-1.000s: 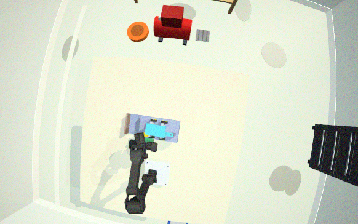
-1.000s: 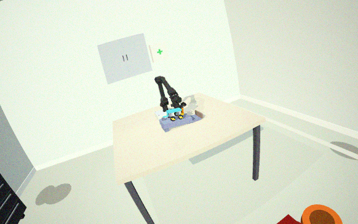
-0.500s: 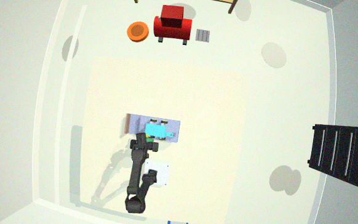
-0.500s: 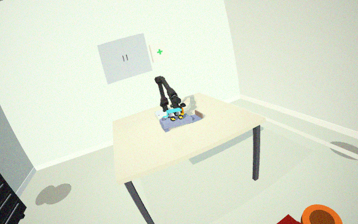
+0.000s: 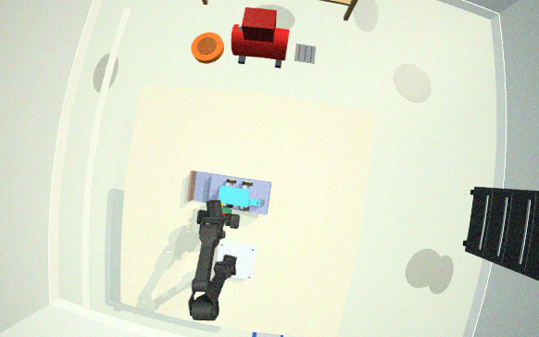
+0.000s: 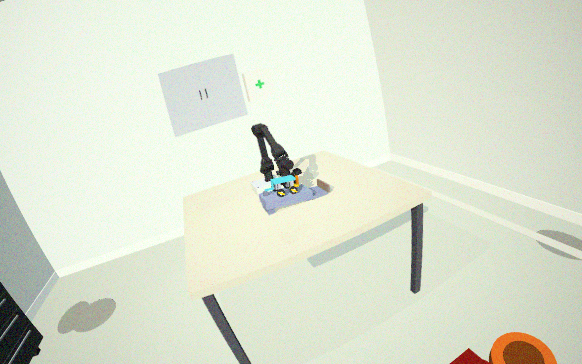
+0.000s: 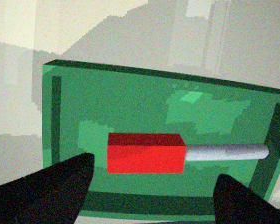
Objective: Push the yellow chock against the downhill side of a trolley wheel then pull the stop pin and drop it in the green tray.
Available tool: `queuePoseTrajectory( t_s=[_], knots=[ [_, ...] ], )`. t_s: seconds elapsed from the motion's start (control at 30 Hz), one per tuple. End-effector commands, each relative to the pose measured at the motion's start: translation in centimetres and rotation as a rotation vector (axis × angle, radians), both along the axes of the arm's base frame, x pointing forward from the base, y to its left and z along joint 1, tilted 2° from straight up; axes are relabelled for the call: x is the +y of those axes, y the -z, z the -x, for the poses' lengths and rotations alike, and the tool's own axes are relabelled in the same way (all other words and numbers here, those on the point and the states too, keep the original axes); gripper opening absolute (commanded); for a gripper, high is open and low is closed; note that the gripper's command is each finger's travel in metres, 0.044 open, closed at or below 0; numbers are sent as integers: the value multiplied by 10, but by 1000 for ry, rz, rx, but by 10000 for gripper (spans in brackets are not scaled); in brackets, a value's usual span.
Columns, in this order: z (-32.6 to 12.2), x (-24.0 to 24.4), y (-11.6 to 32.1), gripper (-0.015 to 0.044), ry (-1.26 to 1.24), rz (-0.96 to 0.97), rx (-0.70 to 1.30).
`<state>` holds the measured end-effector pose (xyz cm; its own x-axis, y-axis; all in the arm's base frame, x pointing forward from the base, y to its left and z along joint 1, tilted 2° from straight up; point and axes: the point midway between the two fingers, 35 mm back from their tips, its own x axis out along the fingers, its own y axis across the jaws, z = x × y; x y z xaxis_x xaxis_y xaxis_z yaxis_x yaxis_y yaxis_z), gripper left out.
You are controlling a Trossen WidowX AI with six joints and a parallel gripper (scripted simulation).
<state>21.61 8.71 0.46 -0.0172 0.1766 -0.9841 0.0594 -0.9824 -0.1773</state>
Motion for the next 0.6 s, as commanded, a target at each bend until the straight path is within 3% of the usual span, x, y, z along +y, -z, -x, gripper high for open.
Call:
queuePoseTrajectory(
  t_s=[0.0,0.4,0.53,0.57],
  knots=[
    [0,0,0,340,0,0,-1],
    [2,-1,-23,340,-3,-3,3],
    [2,-1,-35,440,-3,-3,3],
    [2,-1,-40,440,-3,-3,3]
  ],
)
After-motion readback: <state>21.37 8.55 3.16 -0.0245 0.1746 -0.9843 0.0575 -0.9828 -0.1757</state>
